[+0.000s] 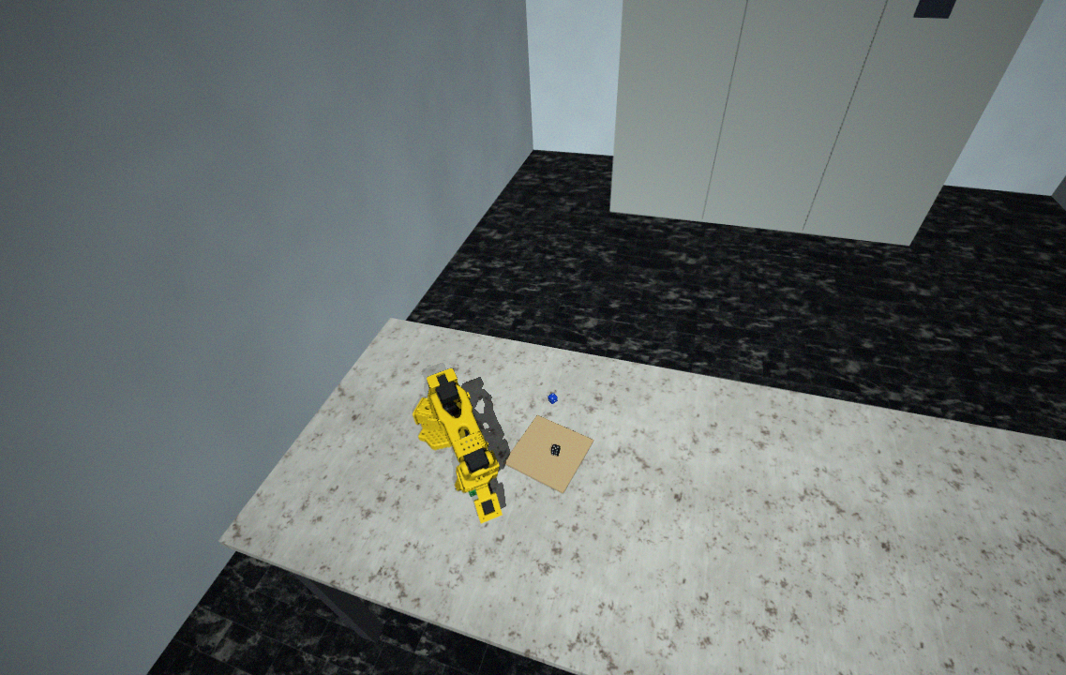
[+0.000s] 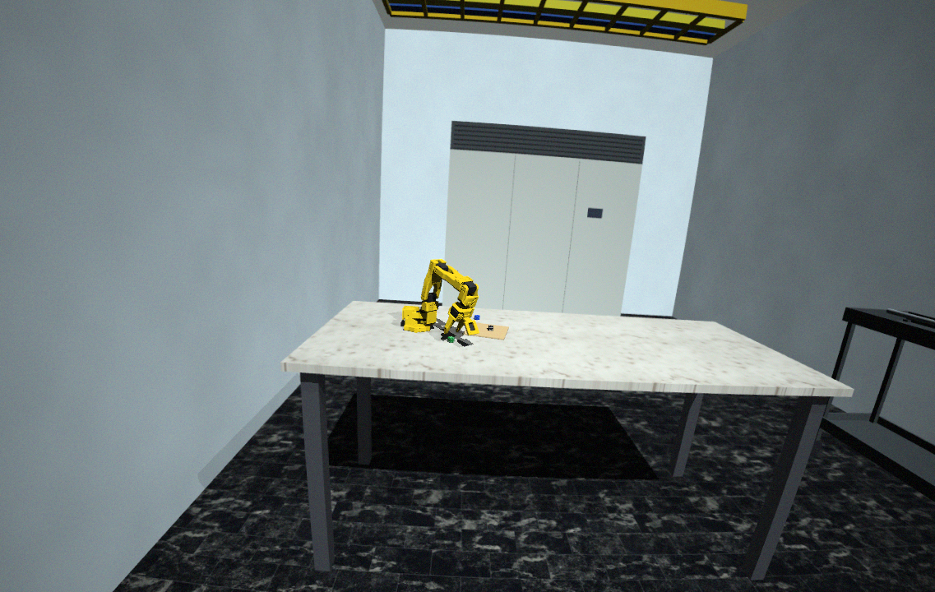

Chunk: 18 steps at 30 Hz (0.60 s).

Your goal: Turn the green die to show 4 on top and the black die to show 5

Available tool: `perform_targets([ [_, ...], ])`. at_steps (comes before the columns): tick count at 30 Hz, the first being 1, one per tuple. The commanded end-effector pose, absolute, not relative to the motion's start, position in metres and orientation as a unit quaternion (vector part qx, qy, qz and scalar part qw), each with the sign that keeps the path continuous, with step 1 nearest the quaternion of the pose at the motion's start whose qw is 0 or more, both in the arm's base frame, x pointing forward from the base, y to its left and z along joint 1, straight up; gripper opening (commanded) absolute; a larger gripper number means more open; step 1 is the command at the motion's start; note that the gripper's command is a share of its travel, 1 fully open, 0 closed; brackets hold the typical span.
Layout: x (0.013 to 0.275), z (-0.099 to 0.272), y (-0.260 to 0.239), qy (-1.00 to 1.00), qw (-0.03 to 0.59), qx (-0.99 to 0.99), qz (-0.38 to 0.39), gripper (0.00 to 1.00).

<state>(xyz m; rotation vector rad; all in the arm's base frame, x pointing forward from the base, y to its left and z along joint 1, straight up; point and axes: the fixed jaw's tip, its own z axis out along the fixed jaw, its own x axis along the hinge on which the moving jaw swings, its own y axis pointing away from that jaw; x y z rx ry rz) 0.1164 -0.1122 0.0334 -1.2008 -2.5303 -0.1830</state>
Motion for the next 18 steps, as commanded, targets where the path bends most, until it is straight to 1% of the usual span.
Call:
perform_targets([
  [1,0.121,0.034,-0.116,-0.891,0.151,-0.424,-0.057,0.25],
  [18,0.122,0.017,-0.116,-0.89,0.161,-0.423,-0.061,0.25],
])
